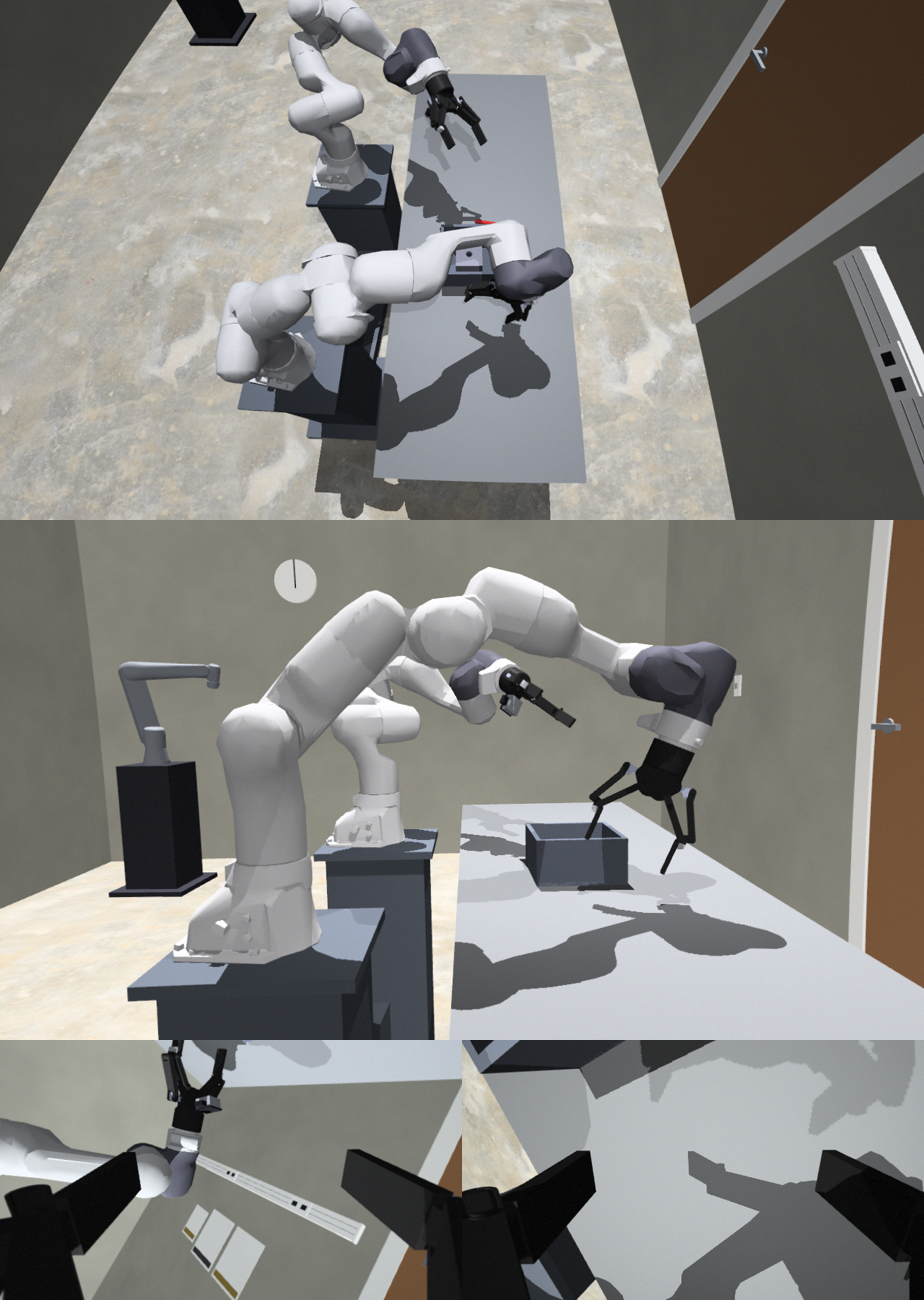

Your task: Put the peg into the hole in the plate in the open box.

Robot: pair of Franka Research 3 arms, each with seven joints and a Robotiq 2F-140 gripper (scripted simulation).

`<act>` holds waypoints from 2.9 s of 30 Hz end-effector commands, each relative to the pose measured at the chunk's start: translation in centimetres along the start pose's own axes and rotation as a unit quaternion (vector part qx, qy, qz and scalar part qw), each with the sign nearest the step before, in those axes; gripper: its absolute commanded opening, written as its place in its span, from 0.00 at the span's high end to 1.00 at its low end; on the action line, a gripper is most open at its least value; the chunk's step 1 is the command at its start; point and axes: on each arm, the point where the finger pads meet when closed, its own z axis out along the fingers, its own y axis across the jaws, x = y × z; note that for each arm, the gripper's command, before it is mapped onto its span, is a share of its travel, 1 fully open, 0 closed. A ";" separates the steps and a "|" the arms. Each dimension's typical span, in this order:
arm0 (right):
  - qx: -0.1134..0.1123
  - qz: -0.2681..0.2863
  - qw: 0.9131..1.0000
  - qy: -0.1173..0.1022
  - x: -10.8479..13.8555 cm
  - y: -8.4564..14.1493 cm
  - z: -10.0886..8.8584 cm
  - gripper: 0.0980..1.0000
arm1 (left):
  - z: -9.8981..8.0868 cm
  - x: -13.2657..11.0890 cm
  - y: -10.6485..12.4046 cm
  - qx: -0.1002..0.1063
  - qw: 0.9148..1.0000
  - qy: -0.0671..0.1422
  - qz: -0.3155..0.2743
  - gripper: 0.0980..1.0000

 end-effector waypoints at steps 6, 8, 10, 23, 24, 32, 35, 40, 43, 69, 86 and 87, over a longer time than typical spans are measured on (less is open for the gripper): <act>0.000 0.000 1.000 0.000 0.0 0.0 0.0 0.00 | 0.0 0.0 0.0 0.000 1.000 0.000 0.000 0.00; 0.000 0.000 1.000 0.000 0.0 0.0 0.0 0.00 | 0.0 0.0 0.0 0.000 1.000 0.000 0.000 0.00; 0.000 0.000 1.000 0.000 0.0 0.0 0.0 0.00 | 0.0 0.0 0.0 0.000 1.000 0.000 0.000 0.00; -0.001 0.010 1.000 0.002 -0.6 0.3 -0.3 0.00 | 0.3 0.3 0.7 -0.007 1.000 0.012 -0.006 0.00; -0.001 0.016 1.000 0.003 -0.9 0.5 -0.5 0.00 | 0.4 0.5 1.1 -0.011 1.000 0.018 -0.010 0.00; -0.009 0.128 0.991 0.025 -7.8 3.2 -3.5 0.00 | 2.1 3.1 7.0 -0.076 0.988 0.116 -0.061 0.00; -0.011 0.151 0.988 0.030 -9.2 3.7 -4.1 0.00 | 2.4 3.5 8.0 -0.089 0.985 0.133 -0.070 0.00; -0.014 0.232 0.972 0.046 -14.5 5.1 -6.0 0.00 | 2.9 4.4 10.3 -0.124 0.972 0.176 -0.092 0.00; -0.015 0.259 0.964 0.051 -16.4 5.4 -6.7 0.00 | 3.1 4.6 10.9 -0.136 0.968 0.189 -0.098 0.00; -0.017 0.420 0.904 0.082 -27.8 6.4 -9.8 0.00 | 7.3 6.0 14.9 -0.271 0.896 0.320 -0.144 0.00; -0.015 0.526 0.844 0.102 -35.9 5.9 -11.4 0.00 | 13.3 8.6 14.3 -0.346 0.842 0.388 -0.142 0.00; -0.015 0.531 0.841 0.103 -36.4 5.9 -11.5 0.00 | 14.0 9.0 14.1 -0.352 0.837 0.394 -0.141 0.00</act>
